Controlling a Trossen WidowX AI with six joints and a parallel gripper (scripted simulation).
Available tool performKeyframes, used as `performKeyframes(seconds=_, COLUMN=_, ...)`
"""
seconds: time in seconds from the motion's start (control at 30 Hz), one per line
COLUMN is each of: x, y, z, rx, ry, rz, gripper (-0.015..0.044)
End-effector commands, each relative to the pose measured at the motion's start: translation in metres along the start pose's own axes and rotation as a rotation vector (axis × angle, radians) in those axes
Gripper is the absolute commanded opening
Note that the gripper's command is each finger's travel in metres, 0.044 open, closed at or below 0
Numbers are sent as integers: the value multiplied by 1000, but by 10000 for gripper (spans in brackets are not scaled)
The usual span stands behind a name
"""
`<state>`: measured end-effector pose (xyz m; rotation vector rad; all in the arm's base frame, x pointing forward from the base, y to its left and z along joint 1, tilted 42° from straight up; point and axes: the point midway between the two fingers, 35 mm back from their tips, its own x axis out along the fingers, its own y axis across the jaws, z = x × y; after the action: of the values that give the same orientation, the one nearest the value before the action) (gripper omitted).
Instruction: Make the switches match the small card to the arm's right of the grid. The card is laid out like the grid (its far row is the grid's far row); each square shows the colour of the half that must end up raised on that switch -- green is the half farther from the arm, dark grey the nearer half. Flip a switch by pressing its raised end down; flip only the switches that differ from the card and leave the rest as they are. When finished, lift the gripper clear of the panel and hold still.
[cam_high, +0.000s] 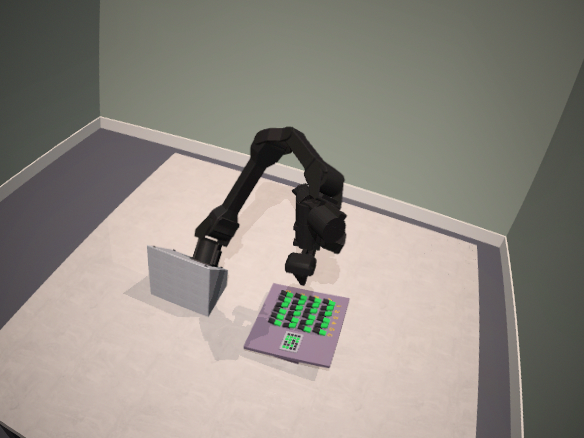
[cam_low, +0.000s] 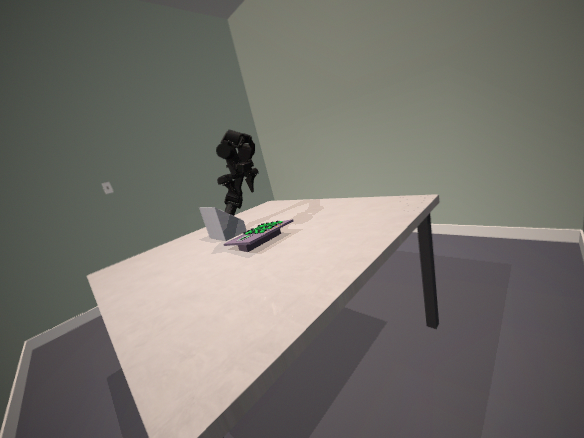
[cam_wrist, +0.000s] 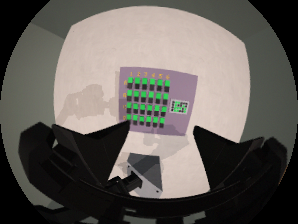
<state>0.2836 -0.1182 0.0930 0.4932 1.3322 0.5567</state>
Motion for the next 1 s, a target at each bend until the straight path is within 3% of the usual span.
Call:
performKeyframes(seconds=0.0, x=2, y=0, z=2, rx=1, ry=0, rz=0, gripper=374)
performKeyframes(seconds=0.23, x=97, y=-1, z=54, rx=35, ry=11, rz=29, gripper=190)
performKeyframes(seconds=0.47, x=105, y=0, z=57, rx=36, ry=14, rz=32, gripper=6)
performKeyframes(seconds=0.57, x=135, y=1, z=57, rx=36, ry=35, rz=34, gripper=0)
performKeyframes(seconds=0.97, x=147, y=2, z=57, rx=35, ry=37, rz=35, gripper=0)
